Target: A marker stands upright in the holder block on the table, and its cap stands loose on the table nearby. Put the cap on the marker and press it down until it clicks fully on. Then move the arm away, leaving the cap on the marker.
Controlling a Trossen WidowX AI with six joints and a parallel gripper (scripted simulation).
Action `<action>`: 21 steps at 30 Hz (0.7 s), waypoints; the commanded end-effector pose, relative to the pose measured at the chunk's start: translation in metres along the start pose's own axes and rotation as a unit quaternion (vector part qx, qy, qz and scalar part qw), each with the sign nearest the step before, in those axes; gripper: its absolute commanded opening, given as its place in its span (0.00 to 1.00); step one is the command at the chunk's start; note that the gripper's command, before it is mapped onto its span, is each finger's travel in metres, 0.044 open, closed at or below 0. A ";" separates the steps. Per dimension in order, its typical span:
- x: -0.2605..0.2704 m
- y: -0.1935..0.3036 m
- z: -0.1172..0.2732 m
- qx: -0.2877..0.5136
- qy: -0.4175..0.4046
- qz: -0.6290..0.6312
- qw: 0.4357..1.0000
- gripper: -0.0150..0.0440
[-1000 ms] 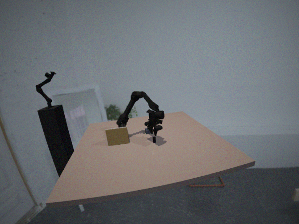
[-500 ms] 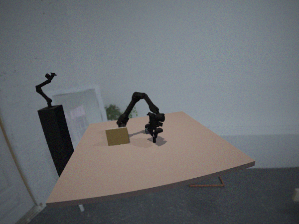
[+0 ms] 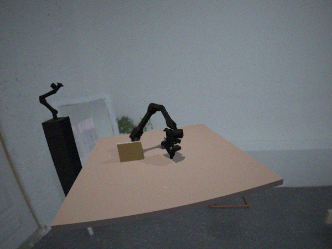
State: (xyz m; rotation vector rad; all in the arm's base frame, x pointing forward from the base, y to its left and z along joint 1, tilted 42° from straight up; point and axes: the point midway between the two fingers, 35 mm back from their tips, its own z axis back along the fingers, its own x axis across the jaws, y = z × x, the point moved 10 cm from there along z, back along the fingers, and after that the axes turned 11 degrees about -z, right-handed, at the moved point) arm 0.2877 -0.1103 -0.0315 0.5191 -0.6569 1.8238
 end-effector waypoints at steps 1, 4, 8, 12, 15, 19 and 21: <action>0.001 0.001 -0.007 -0.002 -0.003 -0.003 1.000 0.65; 0.001 0.001 -0.011 -0.002 -0.003 -0.003 1.000 0.65; 0.001 0.001 -0.012 -0.002 -0.003 -0.003 1.000 0.56; 0.001 0.001 -0.012 -0.002 -0.003 -0.003 1.000 0.45; 0.001 0.001 -0.012 -0.002 -0.003 -0.003 1.000 0.42; 0.001 0.001 -0.012 -0.002 -0.003 -0.003 1.000 0.37; 0.001 0.001 -0.010 -0.002 -0.003 -0.003 1.000 0.28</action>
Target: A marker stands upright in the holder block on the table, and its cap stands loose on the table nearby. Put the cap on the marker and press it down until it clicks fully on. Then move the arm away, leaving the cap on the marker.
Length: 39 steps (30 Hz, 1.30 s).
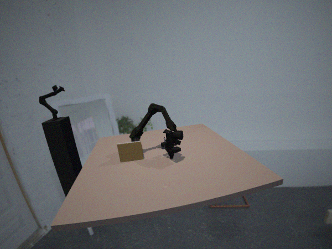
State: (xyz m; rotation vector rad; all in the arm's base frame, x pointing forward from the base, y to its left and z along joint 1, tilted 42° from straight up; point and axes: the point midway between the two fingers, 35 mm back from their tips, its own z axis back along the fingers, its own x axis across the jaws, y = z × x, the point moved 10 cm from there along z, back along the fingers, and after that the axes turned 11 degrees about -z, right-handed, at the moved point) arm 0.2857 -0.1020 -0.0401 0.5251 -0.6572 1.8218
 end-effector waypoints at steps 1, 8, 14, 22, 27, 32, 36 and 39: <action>0.000 -0.001 0.004 -0.003 -0.001 -0.002 1.000 0.25; -0.002 -0.001 0.028 -0.002 0.000 -0.002 1.000 0.25; -0.001 0.000 0.049 -0.002 0.000 -0.002 1.000 0.25; 0.004 -0.002 0.063 -0.002 0.000 -0.002 1.000 0.25; 0.019 -0.011 0.069 -0.002 0.002 -0.003 1.000 0.25; 0.035 -0.018 0.076 -0.001 0.003 -0.003 1.000 0.25; 0.047 -0.024 0.081 -0.001 0.004 -0.004 1.000 0.25; 0.057 -0.028 0.084 -0.001 0.004 -0.004 1.000 0.25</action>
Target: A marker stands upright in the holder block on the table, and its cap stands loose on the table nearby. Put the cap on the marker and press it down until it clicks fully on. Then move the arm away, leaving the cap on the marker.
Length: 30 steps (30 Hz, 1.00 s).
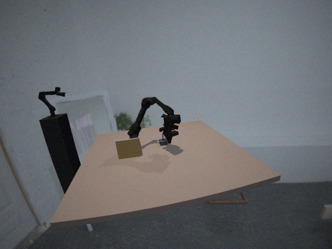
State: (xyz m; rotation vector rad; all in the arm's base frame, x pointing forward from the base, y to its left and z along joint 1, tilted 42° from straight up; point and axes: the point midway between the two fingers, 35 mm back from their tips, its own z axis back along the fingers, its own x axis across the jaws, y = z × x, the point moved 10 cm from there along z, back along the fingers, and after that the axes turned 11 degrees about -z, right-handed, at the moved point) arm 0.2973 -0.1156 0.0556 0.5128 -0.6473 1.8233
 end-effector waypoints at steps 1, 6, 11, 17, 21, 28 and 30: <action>0.013 -0.004 0.004 -0.001 -0.003 -0.004 1.000 0.25; 0.030 -0.010 0.010 -0.001 -0.002 -0.004 1.000 0.25; 0.047 -0.014 0.015 -0.002 -0.002 -0.004 1.000 0.25; 0.068 -0.018 0.020 -0.002 -0.003 -0.004 1.000 0.25; 0.081 -0.020 0.024 -0.002 -0.003 -0.004 1.000 0.25; 0.106 -0.022 0.029 -0.002 -0.005 -0.004 1.000 0.25; 0.113 -0.022 0.030 -0.002 -0.005 -0.004 1.000 0.25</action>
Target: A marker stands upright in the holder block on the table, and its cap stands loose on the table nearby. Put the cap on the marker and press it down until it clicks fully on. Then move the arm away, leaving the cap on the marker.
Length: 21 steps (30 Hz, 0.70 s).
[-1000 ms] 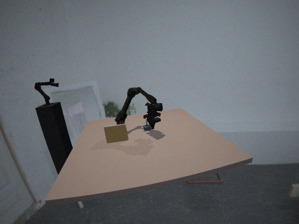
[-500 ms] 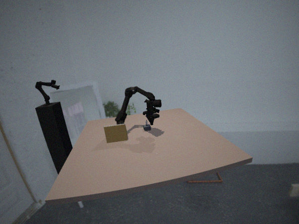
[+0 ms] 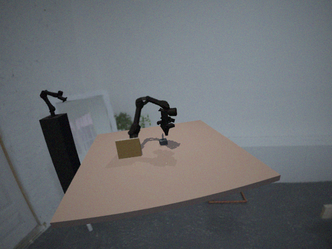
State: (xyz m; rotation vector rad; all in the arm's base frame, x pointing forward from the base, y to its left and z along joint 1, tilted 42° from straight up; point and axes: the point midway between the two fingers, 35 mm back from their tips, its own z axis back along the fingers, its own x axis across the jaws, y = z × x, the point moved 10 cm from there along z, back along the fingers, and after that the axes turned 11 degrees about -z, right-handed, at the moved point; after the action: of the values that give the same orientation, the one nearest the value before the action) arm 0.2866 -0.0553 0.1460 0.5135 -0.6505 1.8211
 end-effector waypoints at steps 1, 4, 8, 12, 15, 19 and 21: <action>0.013 0.001 0.002 -0.001 -0.004 -0.004 1.000 0.25; 0.024 0.001 0.004 -0.001 -0.005 -0.003 1.000 0.25; 0.038 0.002 0.007 -0.001 -0.007 -0.003 1.000 0.25; 0.051 0.003 0.009 -0.001 -0.008 -0.003 1.000 0.25; 0.061 0.005 0.011 -0.001 -0.010 -0.003 1.000 0.25; 0.072 0.007 0.012 -0.001 -0.011 -0.003 1.000 0.25; 0.073 0.007 0.012 -0.001 -0.011 -0.003 1.000 0.25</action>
State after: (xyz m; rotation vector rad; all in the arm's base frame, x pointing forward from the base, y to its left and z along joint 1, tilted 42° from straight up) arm 0.2594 -0.0158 0.1978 0.5251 -0.6638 1.8217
